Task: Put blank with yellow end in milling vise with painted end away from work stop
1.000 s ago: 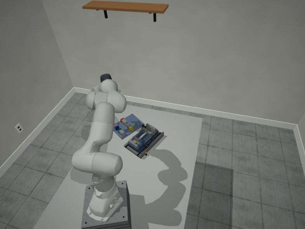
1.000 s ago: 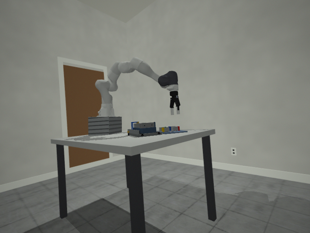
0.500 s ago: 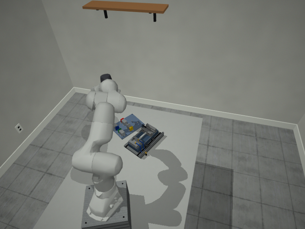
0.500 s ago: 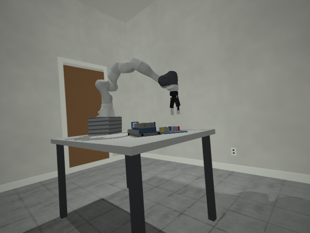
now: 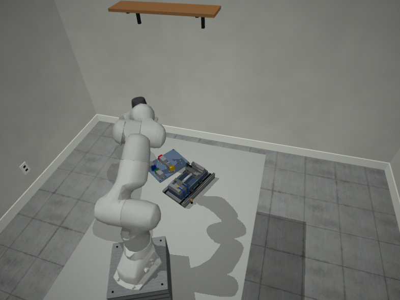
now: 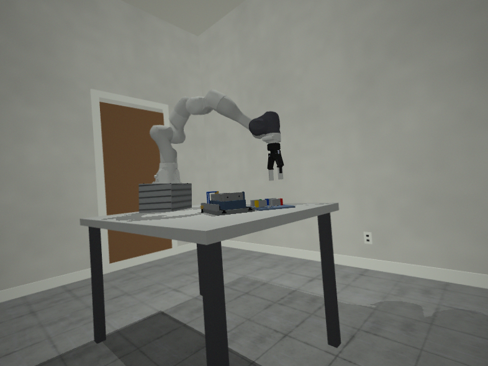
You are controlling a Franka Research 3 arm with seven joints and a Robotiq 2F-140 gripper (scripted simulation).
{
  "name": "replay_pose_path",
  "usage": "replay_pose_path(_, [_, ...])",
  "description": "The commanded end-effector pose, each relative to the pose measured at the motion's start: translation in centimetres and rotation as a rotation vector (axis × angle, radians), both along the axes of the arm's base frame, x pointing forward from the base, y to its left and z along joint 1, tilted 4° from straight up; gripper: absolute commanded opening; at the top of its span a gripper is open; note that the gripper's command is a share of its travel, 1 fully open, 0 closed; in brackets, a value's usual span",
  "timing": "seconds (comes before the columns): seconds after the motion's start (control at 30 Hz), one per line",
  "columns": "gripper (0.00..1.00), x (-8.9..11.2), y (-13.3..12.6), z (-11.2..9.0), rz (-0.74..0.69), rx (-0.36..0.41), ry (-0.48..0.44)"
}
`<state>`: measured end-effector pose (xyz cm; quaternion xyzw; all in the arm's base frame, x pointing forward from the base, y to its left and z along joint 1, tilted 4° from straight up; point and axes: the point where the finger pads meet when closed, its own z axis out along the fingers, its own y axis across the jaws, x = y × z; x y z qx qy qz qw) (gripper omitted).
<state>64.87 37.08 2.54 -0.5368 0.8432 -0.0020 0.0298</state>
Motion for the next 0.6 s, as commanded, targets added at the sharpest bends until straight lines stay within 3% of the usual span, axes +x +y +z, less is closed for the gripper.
replay_pose_path(0.0, [1.00,0.0,0.0,0.0,0.000,0.000,0.000])
replay_pose_path(0.1, [1.00,0.0,0.0,0.0,0.000,0.000,0.000])
replay_pose_path(0.27, [1.00,-0.6,-2.3,4.4,-0.003,0.004,-0.002])
replay_pose_path(0.57, [1.00,-0.6,-2.3,4.4,-0.003,0.004,-0.002])
